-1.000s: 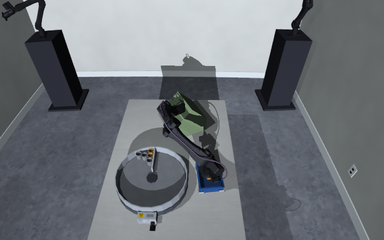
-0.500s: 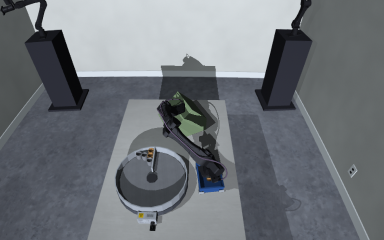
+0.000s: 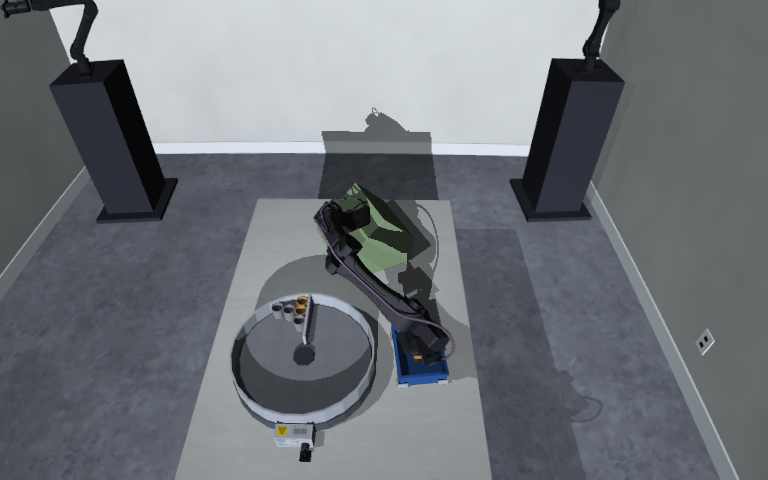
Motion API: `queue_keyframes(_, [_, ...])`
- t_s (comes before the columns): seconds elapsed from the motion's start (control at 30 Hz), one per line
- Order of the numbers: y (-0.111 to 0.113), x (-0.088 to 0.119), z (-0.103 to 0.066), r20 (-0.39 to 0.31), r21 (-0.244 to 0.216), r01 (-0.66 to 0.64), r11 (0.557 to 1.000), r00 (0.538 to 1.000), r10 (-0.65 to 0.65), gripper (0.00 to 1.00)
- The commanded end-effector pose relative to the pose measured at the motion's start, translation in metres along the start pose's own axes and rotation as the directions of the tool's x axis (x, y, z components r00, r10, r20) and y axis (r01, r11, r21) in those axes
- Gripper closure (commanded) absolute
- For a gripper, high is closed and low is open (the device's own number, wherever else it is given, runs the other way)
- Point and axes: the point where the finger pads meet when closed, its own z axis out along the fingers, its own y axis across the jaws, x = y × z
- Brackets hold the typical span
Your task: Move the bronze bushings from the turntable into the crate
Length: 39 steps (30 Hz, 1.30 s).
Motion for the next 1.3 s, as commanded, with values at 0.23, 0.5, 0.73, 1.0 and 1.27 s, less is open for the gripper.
queue_keyframes(0.23, [-0.0001,-0.0170,-0.0340,0.069,-0.014,-0.015,1.000,0.997,0.016,1.00])
queue_keyframes(0.5, [-0.0001,-0.0170,-0.0340,0.069,-0.014,-0.015,1.000,0.997,0.016,1.00])
queue_keyframes(0.73, [-0.0001,-0.0170,-0.0340,0.069,-0.014,-0.015,1.000,0.997,0.016,1.00])
queue_keyframes(1.0, [-0.0008,-0.0171,-0.0340,0.070,-0.010,-0.015,1.000,0.997,0.015,0.84])
queue_keyframes(1.27, [-0.0008,-0.0171,-0.0340,0.070,-0.010,-0.015,1.000,0.997,0.015,0.84])
